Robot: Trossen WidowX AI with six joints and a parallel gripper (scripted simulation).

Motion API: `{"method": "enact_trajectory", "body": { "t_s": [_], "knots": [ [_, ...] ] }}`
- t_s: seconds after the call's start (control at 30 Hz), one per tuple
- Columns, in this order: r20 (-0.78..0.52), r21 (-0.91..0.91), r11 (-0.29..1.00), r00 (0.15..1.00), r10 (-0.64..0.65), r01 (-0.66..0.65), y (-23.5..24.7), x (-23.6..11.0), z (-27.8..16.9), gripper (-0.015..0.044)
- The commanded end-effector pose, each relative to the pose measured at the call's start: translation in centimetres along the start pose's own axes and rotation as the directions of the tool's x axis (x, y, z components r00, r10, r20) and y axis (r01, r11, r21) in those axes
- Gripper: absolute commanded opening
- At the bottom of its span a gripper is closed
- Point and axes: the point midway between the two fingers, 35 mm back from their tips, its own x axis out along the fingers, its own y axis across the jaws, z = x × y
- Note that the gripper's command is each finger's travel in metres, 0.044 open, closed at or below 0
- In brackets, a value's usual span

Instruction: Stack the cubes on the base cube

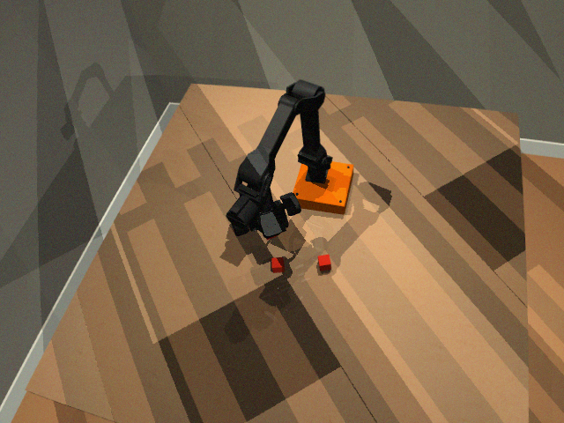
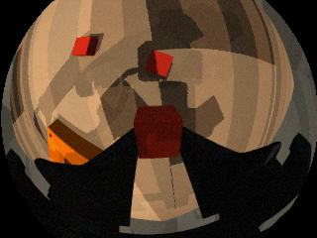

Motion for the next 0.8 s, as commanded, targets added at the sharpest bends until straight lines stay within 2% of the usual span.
{"method": "enact_trajectory", "body": {
  "t_s": [0.0, 0.77],
  "knots": [
    [-0.004, -0.037, 0.999, 1.0, -0.002, 0.001, 0.7, 0.3, 1.2, 0.0105],
    [0.007, -0.254, 0.967, 1.0, 0.0, 0.002, 4.9, 1.6, 6.7, 0.0105]
  ]
}}
